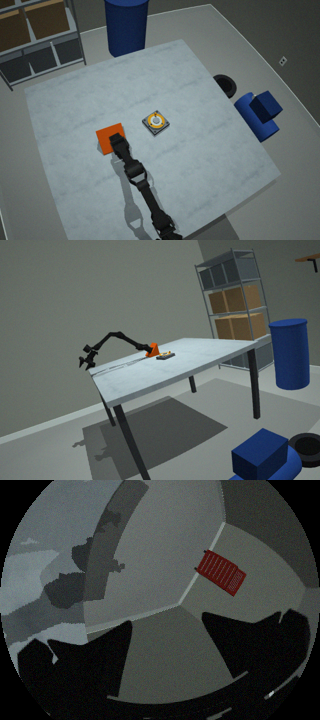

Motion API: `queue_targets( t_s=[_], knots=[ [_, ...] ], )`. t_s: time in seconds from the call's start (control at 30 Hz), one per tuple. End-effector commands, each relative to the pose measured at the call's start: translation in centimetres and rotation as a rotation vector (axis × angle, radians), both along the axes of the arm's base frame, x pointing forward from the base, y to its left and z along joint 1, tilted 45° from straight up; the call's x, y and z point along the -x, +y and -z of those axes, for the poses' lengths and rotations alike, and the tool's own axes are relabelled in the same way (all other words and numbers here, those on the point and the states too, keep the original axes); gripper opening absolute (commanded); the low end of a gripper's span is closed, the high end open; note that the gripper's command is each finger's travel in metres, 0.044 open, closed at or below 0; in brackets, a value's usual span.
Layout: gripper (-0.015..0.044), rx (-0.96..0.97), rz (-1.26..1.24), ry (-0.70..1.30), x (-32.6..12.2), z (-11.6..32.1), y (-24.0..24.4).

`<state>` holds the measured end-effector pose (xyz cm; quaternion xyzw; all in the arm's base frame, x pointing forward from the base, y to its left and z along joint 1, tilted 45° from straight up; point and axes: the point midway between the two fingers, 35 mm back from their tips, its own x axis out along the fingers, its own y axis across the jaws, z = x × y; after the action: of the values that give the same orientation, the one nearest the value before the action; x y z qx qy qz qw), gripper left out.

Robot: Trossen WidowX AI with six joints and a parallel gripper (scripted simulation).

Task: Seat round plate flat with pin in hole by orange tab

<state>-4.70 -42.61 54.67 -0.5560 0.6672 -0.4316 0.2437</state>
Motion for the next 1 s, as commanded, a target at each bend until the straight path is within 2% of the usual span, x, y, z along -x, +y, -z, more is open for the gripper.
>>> queue_targets(
  t_s=[0.0,0.23,0.27,0.47,0.6,0.67,0.83,0.97],
  knots=[
    [0.0374,-0.002,-0.008,-0.01,-0.3,0.1,-0.1],
    [0.019,-0.102,-0.275,-0.349,-12.3,4.7,-1.3],
    [0.0164,-0.105,-0.281,-0.358,-12.6,4.8,-1.2],
    [0.0006,-0.267,-0.439,-0.601,-22.7,9.0,1.0],
    [0.0,-0.357,-0.498,-0.694,-27.2,11.0,2.9],
    [0.0,-0.458,-0.527,-0.757,-31.0,13.6,4.5],
    [0.0,-0.601,-0.541,-0.831,-35.8,17.5,7.4],
    [0.0,-0.764,-0.51,-0.902,-40.8,22.4,11.8]
  ],
)
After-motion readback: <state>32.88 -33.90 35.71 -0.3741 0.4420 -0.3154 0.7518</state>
